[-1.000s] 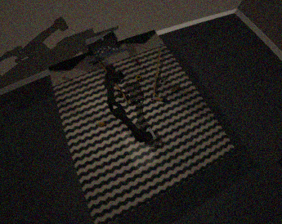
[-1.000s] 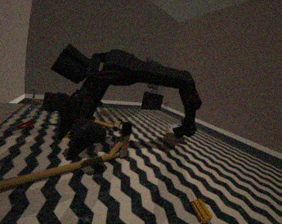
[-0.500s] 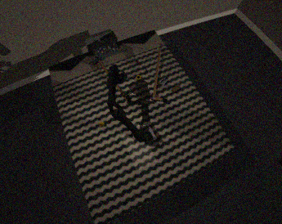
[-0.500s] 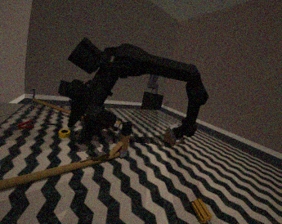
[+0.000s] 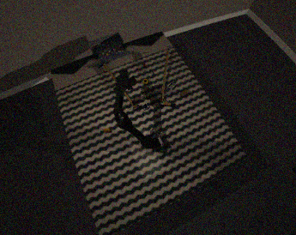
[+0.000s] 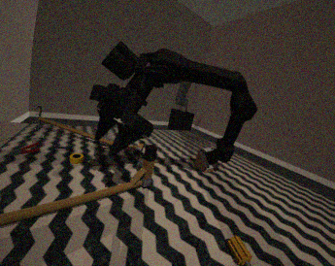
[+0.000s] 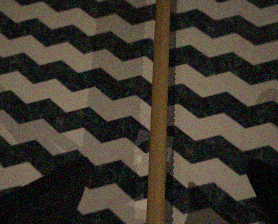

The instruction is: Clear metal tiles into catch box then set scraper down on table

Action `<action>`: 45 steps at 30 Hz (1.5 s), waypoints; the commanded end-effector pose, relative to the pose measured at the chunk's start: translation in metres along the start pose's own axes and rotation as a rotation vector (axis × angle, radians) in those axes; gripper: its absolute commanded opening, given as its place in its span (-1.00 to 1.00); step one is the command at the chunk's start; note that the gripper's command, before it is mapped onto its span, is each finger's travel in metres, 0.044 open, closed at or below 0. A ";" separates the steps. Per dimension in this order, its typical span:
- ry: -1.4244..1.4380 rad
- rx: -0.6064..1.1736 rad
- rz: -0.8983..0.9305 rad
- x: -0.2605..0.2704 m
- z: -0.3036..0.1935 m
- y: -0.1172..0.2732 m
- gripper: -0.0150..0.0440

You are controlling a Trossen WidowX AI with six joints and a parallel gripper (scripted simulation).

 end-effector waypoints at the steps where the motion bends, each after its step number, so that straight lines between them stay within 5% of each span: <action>1: 0.003 -0.015 0.003 -0.001 -0.007 0.013 1.00; 45: -0.031 -0.128 -0.002 -0.017 -0.106 0.090 1.00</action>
Point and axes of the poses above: the point midway between the two fingers, 35 mm back from their tips, its own y axis back along the fingers, its own x axis across the jaws, z = x × y, the point moved 2 cm from there along y, back along the fingers, and after that the axes turned 8 degrees about -y, right-handed, at the moved point
